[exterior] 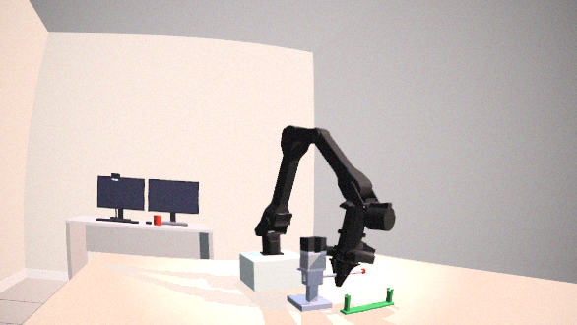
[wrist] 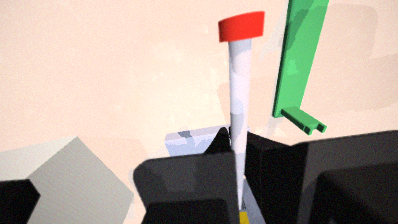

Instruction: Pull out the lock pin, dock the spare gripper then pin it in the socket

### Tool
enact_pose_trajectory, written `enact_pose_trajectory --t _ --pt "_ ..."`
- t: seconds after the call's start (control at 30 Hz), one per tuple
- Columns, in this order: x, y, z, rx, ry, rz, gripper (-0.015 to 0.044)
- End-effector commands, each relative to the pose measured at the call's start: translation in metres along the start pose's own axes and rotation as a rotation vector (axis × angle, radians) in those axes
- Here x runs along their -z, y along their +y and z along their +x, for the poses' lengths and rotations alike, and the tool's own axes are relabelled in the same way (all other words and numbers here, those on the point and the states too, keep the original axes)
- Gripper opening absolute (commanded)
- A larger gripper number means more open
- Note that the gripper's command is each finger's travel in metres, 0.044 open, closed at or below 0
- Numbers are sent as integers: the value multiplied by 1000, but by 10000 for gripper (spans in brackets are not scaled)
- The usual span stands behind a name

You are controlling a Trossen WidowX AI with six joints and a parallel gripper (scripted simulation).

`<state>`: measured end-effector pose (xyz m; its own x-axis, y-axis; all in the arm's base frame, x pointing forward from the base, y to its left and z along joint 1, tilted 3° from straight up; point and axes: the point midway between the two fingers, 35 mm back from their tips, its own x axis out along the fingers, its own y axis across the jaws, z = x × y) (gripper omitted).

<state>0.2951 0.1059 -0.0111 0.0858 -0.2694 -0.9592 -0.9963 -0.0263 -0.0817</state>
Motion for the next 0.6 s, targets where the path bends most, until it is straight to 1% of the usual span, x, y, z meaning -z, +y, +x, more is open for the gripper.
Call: enact_pose_trajectory --t 0.0,0.57 --pt "4 1 2 0 7 -4 0" --pt "10 2 3 6 6 -3 0"
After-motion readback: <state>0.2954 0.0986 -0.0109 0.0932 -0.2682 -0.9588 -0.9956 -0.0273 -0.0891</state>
